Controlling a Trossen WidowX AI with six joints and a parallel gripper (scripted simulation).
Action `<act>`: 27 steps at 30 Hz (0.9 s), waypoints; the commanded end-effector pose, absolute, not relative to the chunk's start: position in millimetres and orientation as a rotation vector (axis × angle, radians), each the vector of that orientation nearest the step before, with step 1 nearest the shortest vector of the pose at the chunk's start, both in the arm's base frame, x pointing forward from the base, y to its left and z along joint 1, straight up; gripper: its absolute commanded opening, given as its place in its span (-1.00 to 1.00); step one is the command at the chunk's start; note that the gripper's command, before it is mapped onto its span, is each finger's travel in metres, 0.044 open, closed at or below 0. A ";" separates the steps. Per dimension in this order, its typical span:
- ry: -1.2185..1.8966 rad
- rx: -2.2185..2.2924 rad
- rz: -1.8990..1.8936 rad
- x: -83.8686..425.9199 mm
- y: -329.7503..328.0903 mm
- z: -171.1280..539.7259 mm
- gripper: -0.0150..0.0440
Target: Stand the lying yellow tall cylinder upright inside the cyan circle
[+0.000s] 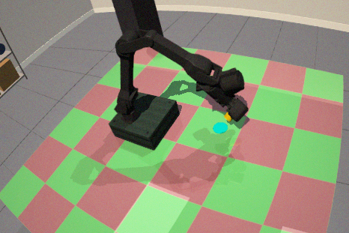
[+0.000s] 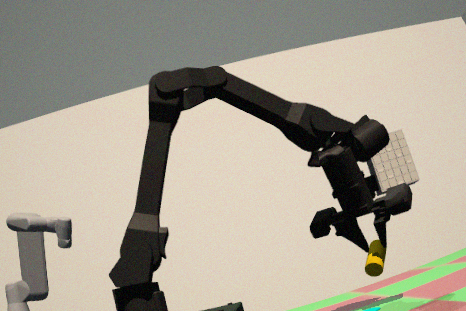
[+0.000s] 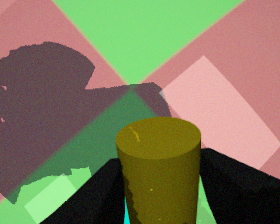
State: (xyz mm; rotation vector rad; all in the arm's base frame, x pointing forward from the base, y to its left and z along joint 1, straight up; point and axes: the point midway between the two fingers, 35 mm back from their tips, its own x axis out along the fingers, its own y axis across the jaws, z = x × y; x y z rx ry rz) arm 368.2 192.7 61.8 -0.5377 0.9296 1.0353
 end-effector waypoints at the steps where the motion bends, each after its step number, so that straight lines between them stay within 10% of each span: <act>1: 0.908 -0.508 1.040 368.7 192.7 61.3 -0.14; 27: 0.768 -0.379 1.061 377.9 190.9 58.3 -0.14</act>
